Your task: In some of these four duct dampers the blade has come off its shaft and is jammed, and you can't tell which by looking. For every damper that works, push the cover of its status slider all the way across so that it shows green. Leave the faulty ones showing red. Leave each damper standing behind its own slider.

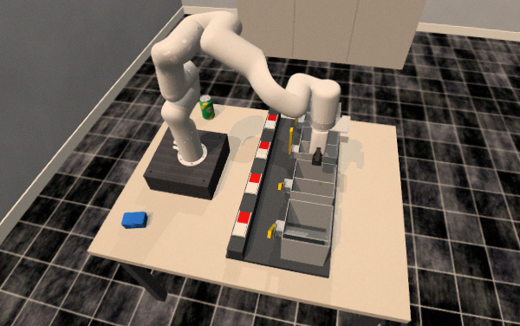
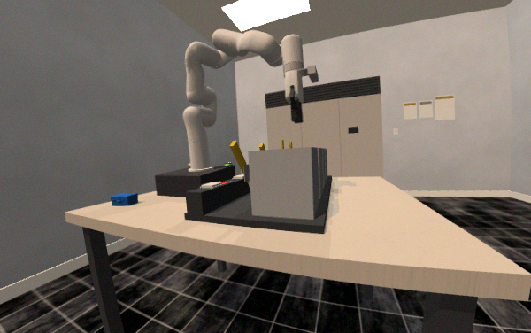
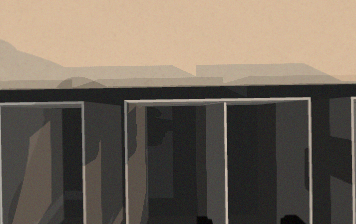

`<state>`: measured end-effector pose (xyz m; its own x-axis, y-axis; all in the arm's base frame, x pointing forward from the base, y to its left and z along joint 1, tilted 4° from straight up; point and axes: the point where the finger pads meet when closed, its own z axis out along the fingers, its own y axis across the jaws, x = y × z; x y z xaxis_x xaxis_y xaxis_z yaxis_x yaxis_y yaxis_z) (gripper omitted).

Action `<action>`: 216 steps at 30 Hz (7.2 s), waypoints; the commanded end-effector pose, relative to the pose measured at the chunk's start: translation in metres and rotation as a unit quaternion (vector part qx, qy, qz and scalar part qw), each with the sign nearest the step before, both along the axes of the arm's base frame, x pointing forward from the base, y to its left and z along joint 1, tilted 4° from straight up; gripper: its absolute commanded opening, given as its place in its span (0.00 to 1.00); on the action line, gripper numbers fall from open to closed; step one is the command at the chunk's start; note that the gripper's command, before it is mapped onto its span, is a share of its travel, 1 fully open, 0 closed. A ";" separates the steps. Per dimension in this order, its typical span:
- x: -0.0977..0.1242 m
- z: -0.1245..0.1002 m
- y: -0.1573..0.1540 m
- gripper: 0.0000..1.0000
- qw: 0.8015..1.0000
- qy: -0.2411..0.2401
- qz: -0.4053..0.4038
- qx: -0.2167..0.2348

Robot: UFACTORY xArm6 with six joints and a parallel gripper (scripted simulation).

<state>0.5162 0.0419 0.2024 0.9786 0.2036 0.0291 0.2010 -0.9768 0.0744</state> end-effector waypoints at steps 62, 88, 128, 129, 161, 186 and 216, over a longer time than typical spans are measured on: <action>0.001 0.002 0.000 0.39 1.000 -0.003 0.000 0.000; 0.001 0.002 0.000 0.39 1.000 -0.003 0.000 0.000; -0.037 -0.013 0.180 0.39 1.000 0.008 0.001 -0.001; -0.037 -0.013 0.180 0.39 1.000 0.008 0.001 -0.001; -0.037 -0.013 0.180 0.39 1.000 0.008 0.001 -0.001; -0.037 -0.013 0.180 0.39 1.000 0.008 0.001 -0.001; -0.063 -0.019 0.174 0.39 1.000 0.009 0.001 0.002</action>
<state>0.4724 0.2201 0.1860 0.9786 0.2055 0.0089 0.2043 -0.9762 0.0730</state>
